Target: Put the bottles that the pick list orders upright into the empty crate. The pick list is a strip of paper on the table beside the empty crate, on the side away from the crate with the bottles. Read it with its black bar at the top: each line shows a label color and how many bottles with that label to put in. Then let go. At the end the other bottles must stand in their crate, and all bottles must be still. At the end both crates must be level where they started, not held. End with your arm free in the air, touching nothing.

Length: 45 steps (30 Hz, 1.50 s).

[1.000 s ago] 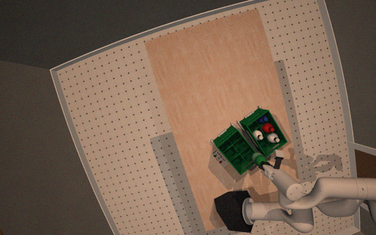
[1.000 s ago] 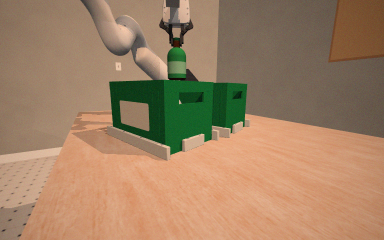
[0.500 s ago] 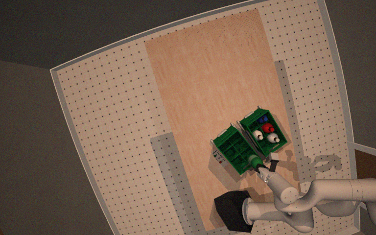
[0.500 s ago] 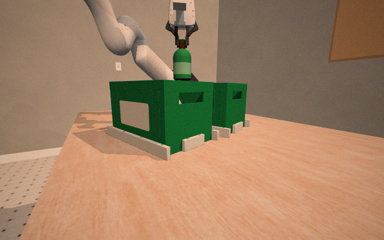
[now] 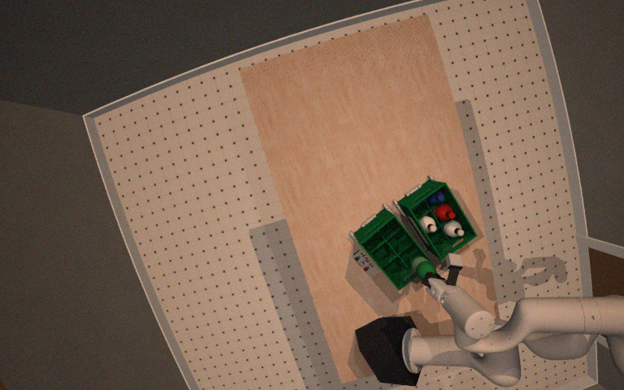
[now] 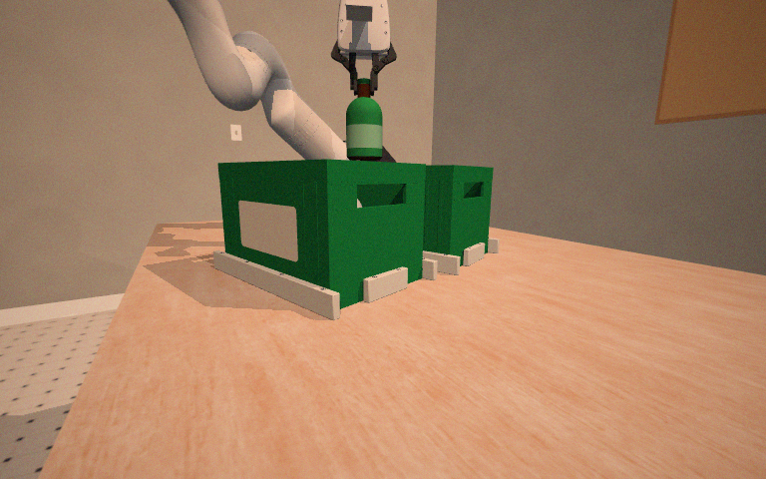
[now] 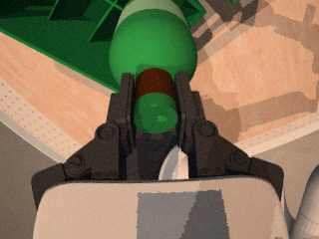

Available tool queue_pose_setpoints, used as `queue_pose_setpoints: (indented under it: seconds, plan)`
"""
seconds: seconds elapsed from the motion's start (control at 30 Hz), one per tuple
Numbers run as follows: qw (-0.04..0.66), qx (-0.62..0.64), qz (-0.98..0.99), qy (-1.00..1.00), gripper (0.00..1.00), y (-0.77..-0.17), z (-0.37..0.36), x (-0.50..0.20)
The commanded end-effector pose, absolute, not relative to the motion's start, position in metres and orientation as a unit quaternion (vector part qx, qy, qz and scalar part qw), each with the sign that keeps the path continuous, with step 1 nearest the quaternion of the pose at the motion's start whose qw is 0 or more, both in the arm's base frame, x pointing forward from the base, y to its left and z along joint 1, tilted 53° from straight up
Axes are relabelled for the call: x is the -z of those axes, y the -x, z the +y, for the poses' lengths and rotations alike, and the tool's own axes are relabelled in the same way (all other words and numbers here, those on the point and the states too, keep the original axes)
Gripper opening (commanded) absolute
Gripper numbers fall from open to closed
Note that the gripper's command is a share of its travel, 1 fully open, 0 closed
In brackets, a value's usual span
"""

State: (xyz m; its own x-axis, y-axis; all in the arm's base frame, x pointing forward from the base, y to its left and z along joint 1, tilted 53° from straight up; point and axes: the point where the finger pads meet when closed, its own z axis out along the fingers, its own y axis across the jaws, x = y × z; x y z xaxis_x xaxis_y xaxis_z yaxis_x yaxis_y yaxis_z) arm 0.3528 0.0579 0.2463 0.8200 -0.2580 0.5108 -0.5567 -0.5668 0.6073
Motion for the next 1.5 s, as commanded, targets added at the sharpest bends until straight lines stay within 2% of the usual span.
queue_pose_setpoints:
  seconds: [0.0,1.47]
  plan:
    - [0.401,-0.186,-0.235,-0.865,0.0,-0.3533,0.0582,-0.2469]
    - [0.401,-0.186,-0.235,-0.865,0.0,-0.3546,0.0502,-0.2427]
